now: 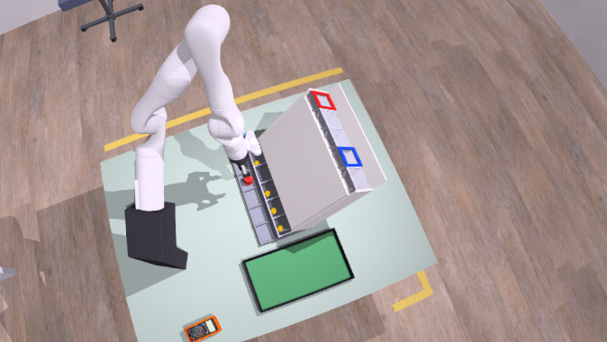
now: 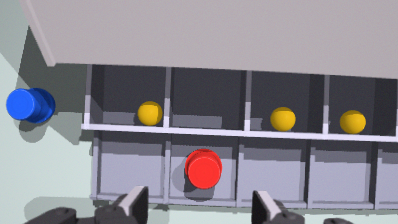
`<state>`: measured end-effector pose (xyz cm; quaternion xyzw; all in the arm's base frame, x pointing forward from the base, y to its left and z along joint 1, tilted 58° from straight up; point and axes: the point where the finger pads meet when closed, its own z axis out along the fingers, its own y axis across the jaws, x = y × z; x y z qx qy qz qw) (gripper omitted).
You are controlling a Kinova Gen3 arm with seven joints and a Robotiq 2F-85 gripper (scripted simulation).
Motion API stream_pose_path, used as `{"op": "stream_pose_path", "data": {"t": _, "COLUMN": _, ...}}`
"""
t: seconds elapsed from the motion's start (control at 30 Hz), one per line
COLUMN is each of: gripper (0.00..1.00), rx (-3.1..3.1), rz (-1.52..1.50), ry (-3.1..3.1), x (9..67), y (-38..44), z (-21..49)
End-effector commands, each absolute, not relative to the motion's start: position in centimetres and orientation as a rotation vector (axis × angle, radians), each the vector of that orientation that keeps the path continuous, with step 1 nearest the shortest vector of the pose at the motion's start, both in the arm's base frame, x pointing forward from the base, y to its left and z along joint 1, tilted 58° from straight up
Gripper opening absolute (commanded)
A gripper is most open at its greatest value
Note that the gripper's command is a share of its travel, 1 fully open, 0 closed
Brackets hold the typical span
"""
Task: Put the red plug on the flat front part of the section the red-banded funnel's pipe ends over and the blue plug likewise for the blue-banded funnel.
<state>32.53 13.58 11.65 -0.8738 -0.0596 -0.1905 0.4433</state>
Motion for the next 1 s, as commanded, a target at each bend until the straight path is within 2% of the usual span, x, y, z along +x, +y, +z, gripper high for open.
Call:
{"op": "stream_pose_path", "data": {"t": 0.0, "gripper": 0.70, "rx": -2.163, "rz": -0.468, "ry": -0.147, "x": 31.6, "y": 14.7, "z": 18.5}}
{"op": "stream_pose_path", "data": {"t": 0.13, "gripper": 0.70, "rx": -2.163, "rz": -0.468, "ry": -0.147, "x": 31.2, "y": 15.2, "z": 21.3}}
{"op": "stream_pose_path", "data": {"t": 0.97, "gripper": 0.70, "rx": -2.152, "rz": -0.428, "ry": -0.162, "x": 31.2, "y": 15.3, "z": 21.3}}
